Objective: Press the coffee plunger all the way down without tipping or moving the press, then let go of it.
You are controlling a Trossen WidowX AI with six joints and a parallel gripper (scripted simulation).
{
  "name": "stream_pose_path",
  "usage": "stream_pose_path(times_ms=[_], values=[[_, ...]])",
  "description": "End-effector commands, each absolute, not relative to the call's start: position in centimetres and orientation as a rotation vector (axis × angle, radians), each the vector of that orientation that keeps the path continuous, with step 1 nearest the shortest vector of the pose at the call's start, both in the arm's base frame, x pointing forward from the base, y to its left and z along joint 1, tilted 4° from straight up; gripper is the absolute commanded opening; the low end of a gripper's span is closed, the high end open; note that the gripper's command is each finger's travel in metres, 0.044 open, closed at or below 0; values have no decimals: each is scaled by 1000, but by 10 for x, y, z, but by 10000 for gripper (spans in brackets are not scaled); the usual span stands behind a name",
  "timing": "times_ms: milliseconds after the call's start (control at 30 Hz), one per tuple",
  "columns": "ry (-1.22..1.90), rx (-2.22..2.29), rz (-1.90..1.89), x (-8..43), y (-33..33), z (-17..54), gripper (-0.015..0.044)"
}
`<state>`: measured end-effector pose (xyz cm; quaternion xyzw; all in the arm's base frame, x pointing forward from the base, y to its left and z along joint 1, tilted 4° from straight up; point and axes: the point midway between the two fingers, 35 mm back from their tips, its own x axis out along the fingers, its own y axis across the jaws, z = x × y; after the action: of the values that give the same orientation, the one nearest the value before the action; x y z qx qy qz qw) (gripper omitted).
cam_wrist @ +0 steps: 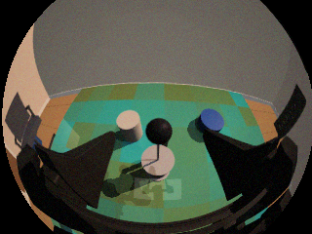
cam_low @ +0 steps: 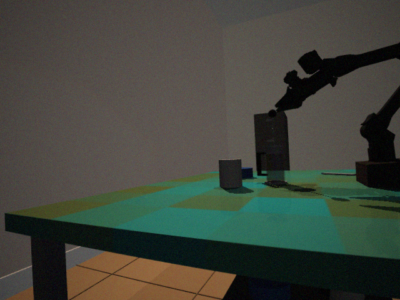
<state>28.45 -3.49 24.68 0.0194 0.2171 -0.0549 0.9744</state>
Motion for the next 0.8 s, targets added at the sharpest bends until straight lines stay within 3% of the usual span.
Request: stream_pose_path(times_ms=[0, 433, 767], values=[[440, 34, -110, 290, -36, 244, 440], [438, 34, -110, 306, -37, 234, 440], [438, 34, -110, 306, -37, 234, 177]])
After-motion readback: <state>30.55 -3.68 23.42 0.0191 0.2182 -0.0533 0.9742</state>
